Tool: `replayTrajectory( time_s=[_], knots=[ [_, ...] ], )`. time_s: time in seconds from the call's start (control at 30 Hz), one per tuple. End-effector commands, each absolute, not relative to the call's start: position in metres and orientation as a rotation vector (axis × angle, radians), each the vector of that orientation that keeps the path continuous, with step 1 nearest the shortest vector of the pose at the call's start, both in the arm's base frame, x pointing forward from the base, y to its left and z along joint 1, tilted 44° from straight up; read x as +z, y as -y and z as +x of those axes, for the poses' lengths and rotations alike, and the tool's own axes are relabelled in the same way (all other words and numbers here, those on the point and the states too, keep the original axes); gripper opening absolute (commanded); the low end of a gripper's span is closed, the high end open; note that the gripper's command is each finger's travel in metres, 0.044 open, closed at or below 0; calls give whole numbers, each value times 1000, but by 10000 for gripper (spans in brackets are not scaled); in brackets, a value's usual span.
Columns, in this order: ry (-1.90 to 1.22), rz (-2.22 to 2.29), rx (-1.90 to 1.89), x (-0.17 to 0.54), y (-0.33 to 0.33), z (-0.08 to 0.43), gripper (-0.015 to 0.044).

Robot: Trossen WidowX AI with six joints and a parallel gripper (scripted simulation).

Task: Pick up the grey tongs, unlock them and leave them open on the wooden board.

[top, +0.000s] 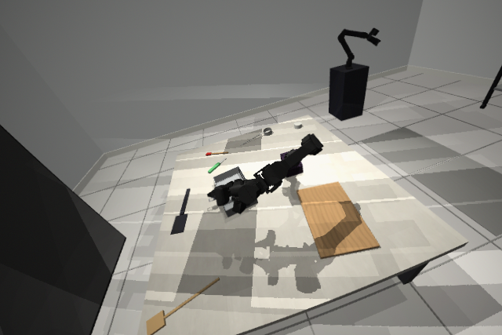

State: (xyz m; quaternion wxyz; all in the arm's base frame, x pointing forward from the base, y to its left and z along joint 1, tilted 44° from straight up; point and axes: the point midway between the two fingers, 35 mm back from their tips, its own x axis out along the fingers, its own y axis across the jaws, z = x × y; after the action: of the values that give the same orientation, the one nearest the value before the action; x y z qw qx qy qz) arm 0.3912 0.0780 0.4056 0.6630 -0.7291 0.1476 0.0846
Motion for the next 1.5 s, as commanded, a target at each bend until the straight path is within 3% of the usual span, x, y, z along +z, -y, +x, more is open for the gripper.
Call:
replayTrajectory(
  time_s=[0.0,0.33,0.7,1.47],
  knots=[
    [-502,-1369,340,337,-80,422,260],
    [-911,-751,456,217,-74,440,260],
    [-1450,67,288,106,-63,418,260],
    [-1481,113,270,104,-69,412,260]
  ],
)
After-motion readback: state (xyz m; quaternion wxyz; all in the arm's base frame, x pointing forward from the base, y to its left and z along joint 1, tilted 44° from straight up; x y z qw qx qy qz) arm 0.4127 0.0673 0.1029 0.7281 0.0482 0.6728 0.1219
